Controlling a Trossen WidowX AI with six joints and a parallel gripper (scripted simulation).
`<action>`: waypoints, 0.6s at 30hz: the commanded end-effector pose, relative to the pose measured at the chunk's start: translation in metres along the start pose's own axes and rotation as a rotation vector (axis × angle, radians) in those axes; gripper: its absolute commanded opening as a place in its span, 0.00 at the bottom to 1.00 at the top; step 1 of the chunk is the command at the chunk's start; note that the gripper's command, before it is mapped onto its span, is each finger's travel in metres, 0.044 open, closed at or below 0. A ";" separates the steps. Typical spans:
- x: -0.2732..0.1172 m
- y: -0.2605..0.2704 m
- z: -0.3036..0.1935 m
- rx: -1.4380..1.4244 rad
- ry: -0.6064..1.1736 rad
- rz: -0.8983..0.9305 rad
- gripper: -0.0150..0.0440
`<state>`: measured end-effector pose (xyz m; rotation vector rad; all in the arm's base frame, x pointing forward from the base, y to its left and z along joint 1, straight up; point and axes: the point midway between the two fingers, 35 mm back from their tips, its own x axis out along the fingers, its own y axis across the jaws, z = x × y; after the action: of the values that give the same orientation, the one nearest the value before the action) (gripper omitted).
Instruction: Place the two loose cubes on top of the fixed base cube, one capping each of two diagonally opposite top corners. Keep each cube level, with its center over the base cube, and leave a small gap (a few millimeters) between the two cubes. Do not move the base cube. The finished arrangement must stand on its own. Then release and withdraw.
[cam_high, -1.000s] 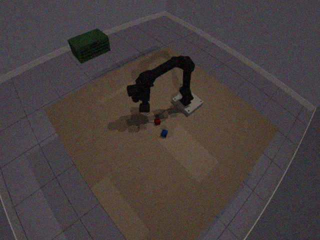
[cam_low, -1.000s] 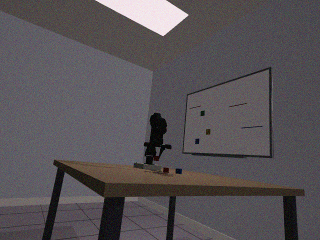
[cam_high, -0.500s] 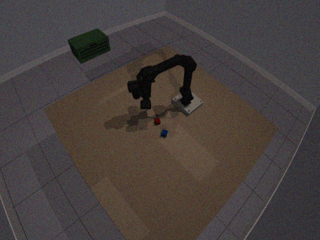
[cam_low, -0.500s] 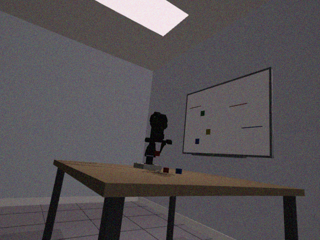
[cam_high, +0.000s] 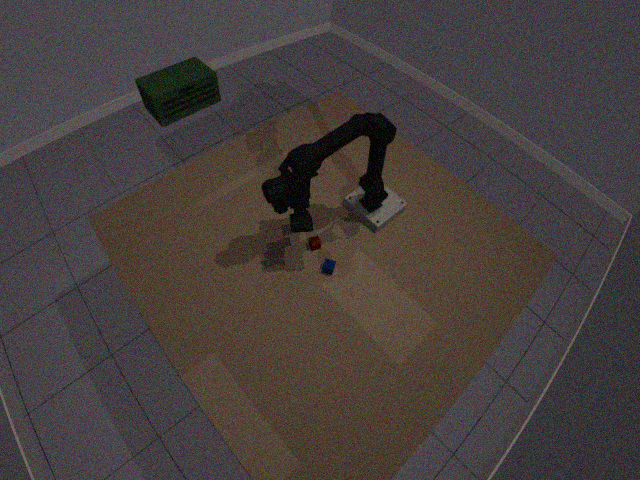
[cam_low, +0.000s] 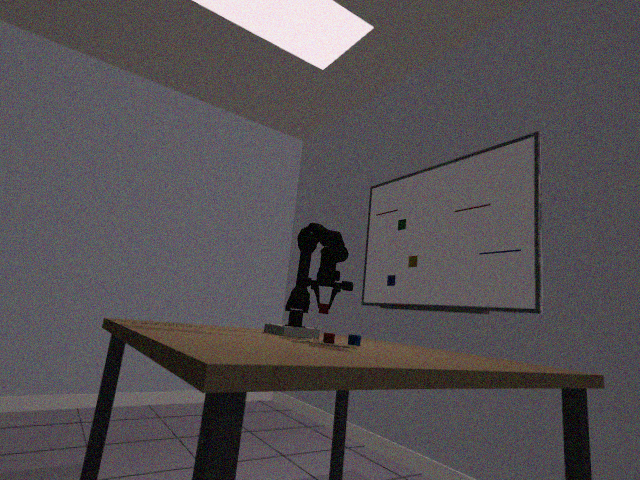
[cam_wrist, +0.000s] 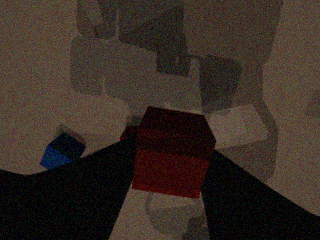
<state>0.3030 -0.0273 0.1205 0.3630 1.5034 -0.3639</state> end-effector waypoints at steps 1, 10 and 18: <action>0.003 0.010 -0.006 -0.019 0.005 0.002 0.43; 0.009 0.034 -0.021 -0.081 0.006 0.005 0.43; 0.014 0.054 -0.036 -0.135 0.007 0.007 0.43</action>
<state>0.2980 0.0299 0.1082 0.2702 1.5190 -0.2644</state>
